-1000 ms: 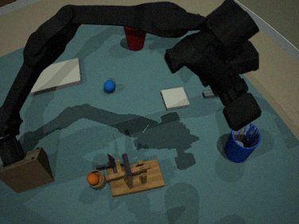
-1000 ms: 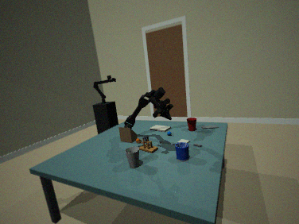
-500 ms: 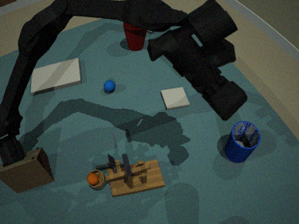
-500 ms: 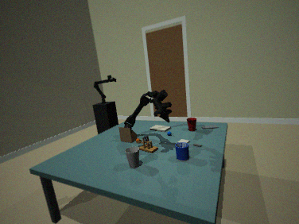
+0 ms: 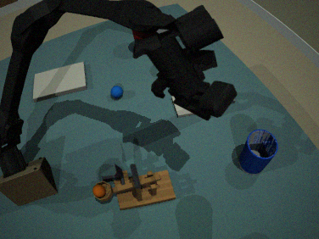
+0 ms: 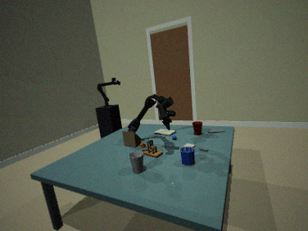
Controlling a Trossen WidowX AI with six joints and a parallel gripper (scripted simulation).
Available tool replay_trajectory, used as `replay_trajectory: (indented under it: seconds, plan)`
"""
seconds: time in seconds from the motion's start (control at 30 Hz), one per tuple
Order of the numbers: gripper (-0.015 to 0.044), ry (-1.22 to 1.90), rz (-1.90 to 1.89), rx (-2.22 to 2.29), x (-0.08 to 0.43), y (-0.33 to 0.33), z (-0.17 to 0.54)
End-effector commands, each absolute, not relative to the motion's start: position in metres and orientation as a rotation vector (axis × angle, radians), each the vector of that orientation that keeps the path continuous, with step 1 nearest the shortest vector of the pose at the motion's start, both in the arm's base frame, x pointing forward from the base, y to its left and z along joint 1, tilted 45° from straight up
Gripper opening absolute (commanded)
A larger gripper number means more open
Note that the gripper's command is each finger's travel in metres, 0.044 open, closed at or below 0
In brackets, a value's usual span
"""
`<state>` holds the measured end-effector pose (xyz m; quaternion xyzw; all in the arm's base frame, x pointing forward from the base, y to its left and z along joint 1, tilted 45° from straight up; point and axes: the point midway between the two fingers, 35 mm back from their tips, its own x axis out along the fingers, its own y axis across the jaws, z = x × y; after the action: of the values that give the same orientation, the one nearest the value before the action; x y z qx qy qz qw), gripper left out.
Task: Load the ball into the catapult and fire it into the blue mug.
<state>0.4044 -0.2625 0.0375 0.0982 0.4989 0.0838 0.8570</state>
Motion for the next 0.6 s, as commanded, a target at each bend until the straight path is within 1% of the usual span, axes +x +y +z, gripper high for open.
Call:
replay_trajectory:
  seconds: [0.0,0.57]
  plan:
    - [0.0,1.102,0.221,0.113,0.39,-0.247,0.033]
    - [0.0,1.275,0.458,-0.282,0.325,-0.192,0.025]
